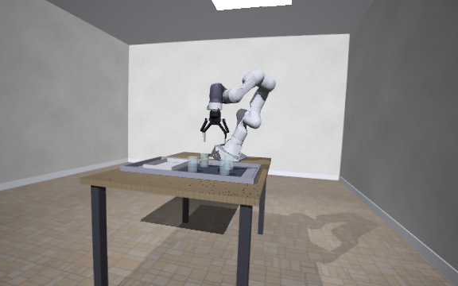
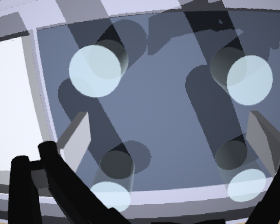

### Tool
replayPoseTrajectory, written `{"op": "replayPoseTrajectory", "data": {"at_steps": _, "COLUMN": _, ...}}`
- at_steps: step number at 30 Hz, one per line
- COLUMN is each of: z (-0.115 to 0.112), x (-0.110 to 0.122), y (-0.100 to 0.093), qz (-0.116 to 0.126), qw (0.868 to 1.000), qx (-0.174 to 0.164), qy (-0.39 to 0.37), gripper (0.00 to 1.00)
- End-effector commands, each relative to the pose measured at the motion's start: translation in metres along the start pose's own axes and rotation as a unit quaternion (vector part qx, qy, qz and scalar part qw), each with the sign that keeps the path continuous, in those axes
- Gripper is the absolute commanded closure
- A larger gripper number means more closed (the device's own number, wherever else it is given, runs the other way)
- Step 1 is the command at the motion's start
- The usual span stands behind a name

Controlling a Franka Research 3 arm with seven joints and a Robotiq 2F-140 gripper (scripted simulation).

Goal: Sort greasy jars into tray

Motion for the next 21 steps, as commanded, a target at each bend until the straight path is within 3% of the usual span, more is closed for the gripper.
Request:
{"op": "replayPoseTrajectory", "data": {"at_steps": 1, "z": 0.008, "x": -0.03, "y": 0.0, "qz": 0.0, "qw": 0.999, "qx": 0.0, "qy": -0.036, "gripper": 0.0}}
{"op": "replayPoseTrajectory", "data": {"at_steps": 8, "z": 0.023, "x": -0.085, "y": 0.0, "qz": 0.0, "qw": 0.999, "qx": 0.0, "qy": -0.036, "gripper": 0.0}}
{"op": "replayPoseTrajectory", "data": {"at_steps": 11, "z": 0.023, "x": -0.085, "y": 0.0, "qz": 0.0, "qw": 0.999, "qx": 0.0, "qy": -0.036, "gripper": 0.0}}
{"op": "replayPoseTrajectory", "data": {"at_steps": 21, "z": 0.023, "x": -0.085, "y": 0.062, "qz": 0.0, "qw": 0.999, "qx": 0.0, "qy": -0.036, "gripper": 0.0}}
Point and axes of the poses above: the point where the finger pads meet when closed, its own y axis out along the fingers, its own x axis across the jaws, z = x × y, the point moved 1 cm from there along -y, back along the fingers, and after that the axes turned 6 degrees about y, right-handed, at the moved point
